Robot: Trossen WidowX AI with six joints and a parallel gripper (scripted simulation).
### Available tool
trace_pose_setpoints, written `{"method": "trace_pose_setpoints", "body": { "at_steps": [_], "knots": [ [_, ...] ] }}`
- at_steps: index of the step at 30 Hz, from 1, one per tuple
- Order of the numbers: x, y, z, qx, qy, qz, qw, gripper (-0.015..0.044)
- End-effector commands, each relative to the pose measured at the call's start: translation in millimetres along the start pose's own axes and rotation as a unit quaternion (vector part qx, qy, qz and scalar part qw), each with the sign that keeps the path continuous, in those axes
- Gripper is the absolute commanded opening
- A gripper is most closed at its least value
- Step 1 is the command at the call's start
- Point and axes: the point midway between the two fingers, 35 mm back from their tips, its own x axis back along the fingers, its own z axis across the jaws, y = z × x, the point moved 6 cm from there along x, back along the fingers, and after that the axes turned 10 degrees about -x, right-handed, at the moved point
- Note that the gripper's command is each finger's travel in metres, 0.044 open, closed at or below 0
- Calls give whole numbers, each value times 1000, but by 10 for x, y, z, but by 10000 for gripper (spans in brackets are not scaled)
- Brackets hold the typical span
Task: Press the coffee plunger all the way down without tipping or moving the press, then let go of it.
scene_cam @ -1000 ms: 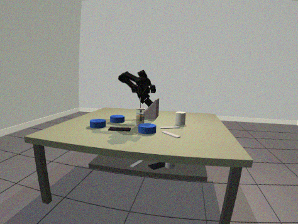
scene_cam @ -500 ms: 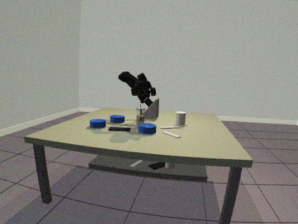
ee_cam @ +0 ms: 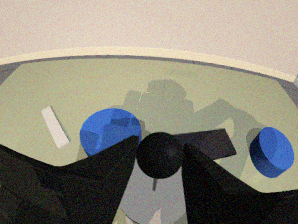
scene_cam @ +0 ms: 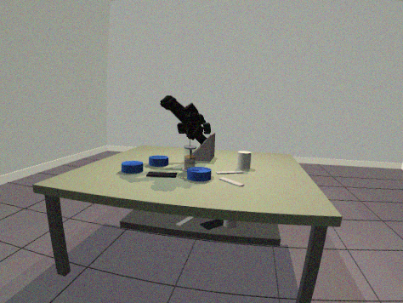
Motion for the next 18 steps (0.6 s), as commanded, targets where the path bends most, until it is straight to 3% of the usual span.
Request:
{"method": "trace_pose_setpoints", "body": {
  "at_steps": [1, 18],
  "knots": [
    [-60, -177, -37, 18, -6, 20, 1000, 116],
    [-172, -197, -23, 18, -8, 17, 1000, 116]
  ]
}}
